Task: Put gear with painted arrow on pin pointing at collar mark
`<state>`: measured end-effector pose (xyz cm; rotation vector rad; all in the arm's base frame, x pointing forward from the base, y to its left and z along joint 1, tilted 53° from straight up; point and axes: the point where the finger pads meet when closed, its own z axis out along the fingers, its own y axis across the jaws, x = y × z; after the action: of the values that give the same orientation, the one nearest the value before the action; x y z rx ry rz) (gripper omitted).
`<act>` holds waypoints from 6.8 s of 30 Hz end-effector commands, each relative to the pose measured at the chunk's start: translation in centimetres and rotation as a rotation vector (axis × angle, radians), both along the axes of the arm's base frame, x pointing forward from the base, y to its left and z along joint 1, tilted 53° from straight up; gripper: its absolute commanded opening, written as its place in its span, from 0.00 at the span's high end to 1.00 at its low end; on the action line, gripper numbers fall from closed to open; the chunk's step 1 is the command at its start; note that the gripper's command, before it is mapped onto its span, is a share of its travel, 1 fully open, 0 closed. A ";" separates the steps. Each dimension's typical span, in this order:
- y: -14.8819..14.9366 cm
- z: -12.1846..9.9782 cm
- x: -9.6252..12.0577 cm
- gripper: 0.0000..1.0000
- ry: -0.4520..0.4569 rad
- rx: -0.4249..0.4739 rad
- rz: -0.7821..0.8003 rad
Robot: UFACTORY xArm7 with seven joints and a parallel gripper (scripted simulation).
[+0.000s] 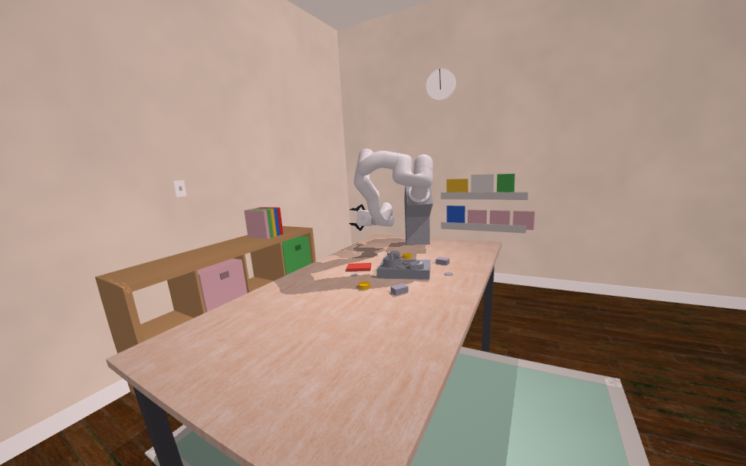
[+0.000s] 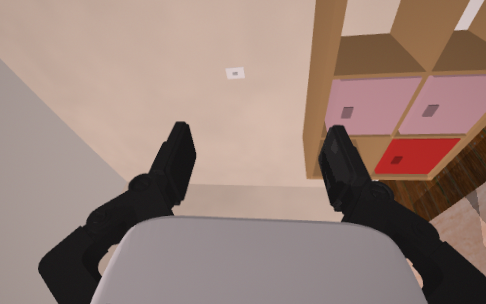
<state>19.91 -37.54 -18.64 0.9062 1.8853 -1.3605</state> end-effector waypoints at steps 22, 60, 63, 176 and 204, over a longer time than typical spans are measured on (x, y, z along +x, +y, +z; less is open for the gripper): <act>0.8 -0.1 -1.3 0.00 -0.022 0.010 -0.116; 2.3 -0.1 -2.7 0.00 -0.046 0.020 -0.246; 2.3 -0.1 -2.7 0.00 -0.046 0.020 -0.246; 11.5 1.5 -7.7 0.00 -0.089 -0.003 -0.700; 11.8 3.4 -9.2 0.00 -0.117 -0.059 -0.835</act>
<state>10.84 -25.64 -15.44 1.8067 1.4096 -1.7396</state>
